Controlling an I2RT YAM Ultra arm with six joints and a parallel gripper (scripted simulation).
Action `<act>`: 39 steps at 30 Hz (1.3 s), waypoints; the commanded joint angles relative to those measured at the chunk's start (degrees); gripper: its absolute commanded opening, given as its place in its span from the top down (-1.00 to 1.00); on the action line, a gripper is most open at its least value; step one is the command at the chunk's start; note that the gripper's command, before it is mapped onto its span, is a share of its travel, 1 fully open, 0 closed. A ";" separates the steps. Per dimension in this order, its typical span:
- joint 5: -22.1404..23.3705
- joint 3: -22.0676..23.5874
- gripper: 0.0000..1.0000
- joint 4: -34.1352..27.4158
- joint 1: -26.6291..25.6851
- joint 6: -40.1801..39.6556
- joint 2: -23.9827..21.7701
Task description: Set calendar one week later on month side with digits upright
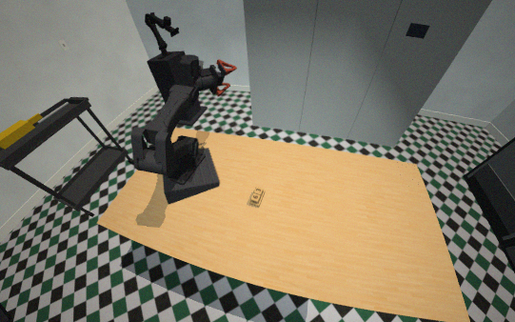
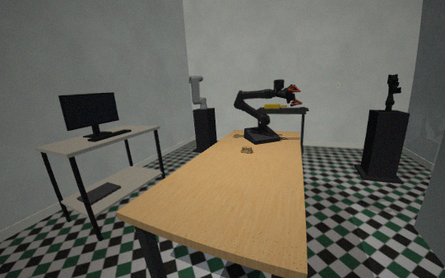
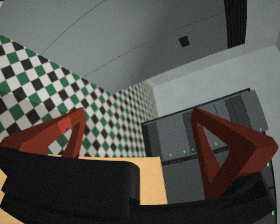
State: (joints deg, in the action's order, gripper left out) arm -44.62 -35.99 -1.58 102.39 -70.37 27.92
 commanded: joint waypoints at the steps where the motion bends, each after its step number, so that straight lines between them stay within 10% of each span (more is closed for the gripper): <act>1: 1.49 -1.74 -1.00 -1.10 -2.19 3.96 0.92; 39: 27.16 -22.15 -1.00 -33.62 -55.88 72.45 29.05</act>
State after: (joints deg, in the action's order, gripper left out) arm -20.05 -56.23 -32.27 49.01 -5.54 56.31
